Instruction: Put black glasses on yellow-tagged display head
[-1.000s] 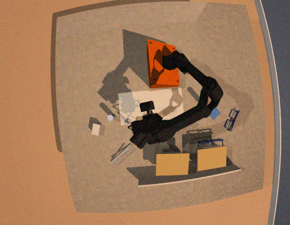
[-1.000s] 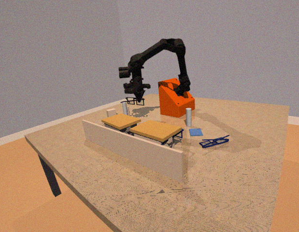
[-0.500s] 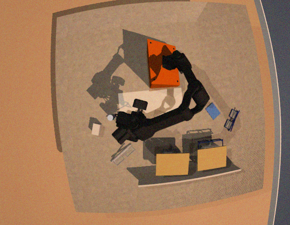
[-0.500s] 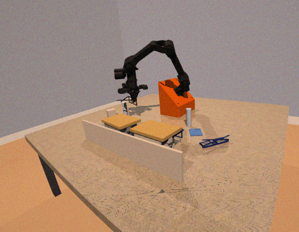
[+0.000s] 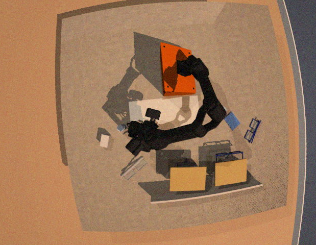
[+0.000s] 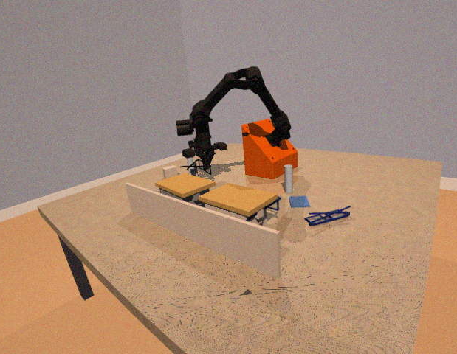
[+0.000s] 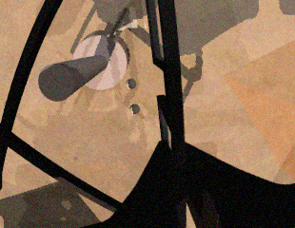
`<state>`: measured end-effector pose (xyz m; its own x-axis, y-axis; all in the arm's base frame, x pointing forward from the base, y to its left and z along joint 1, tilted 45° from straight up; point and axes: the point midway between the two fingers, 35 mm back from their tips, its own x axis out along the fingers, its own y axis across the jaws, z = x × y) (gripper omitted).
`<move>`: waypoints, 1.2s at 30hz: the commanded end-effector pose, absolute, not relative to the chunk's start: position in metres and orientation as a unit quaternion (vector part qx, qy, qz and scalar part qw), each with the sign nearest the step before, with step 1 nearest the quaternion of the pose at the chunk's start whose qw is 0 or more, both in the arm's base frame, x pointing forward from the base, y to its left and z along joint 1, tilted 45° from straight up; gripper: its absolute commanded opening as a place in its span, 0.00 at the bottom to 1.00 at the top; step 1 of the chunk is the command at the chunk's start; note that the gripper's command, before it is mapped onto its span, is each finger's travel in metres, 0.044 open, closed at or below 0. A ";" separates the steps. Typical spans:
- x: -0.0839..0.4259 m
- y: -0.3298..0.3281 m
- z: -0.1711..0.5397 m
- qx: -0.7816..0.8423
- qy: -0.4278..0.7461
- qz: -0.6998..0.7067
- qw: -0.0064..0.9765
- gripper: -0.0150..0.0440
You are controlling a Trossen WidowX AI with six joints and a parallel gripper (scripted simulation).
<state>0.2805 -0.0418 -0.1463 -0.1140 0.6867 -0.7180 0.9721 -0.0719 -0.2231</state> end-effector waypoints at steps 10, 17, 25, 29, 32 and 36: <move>0.276 -0.036 -0.141 0.639 0.649 -0.362 0.196 0.25; 0.274 -0.035 -0.140 0.639 0.650 -0.362 0.195 0.25; 0.271 -0.033 -0.137 0.639 0.650 -0.362 0.195 0.25; 0.270 -0.032 -0.136 0.639 0.650 -0.362 0.195 0.25; 0.269 -0.031 -0.135 0.639 0.650 -0.362 0.195 0.25; 0.268 -0.030 -0.134 0.639 0.650 -0.362 0.195 0.25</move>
